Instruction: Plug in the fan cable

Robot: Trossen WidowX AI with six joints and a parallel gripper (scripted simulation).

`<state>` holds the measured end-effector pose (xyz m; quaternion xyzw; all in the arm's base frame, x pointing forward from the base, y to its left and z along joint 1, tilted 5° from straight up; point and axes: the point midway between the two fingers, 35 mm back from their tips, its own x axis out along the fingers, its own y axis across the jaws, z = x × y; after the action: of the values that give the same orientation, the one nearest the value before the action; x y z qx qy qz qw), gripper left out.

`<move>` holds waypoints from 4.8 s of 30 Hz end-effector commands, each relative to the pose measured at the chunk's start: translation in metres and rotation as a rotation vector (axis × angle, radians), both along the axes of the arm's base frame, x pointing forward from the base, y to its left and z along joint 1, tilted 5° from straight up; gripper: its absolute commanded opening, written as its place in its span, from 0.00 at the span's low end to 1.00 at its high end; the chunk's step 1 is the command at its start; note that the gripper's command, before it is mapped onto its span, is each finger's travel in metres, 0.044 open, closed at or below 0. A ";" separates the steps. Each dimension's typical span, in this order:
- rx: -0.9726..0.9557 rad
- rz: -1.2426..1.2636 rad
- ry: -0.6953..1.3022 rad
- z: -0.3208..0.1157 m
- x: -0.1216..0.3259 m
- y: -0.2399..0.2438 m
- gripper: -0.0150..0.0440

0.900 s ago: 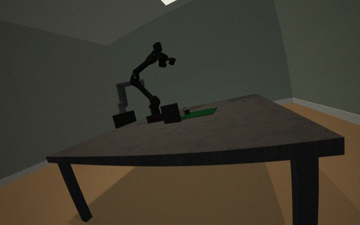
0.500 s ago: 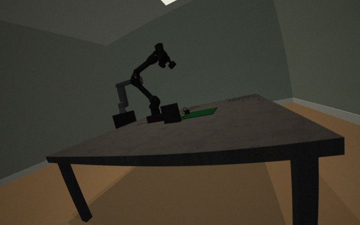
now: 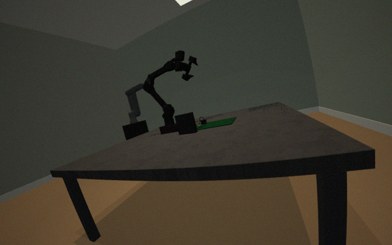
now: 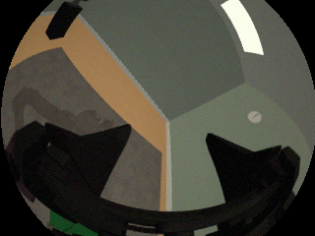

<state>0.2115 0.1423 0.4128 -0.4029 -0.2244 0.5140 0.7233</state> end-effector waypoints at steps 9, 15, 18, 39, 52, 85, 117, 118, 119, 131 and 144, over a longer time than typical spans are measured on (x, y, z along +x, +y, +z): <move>0.574 -0.612 1.468 -0.101 0.060 -0.034 1.00; 0.820 -0.827 1.818 -0.132 0.067 -0.047 1.00; 0.963 -0.942 1.976 -0.148 0.069 -0.054 1.00; 2.470 -1.785 2.361 -0.252 0.051 -0.108 1.00; 3.507 -1.888 1.769 -0.285 0.030 -0.130 1.00; 3.507 -1.889 1.770 -0.358 0.037 -0.125 1.00; 3.495 -1.894 1.783 -0.384 0.039 -0.123 0.50; 3.495 -1.894 1.783 -0.384 0.039 -0.123 0.49; 3.495 -1.894 1.783 -0.384 0.039 -0.123 0.48; 3.495 -1.894 1.783 -0.384 0.039 -0.123 0.34; 3.499 -1.891 1.779 -0.350 0.041 -0.126 0.25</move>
<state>0.2510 0.0168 0.0528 -0.7967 -0.1737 0.5687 -0.1080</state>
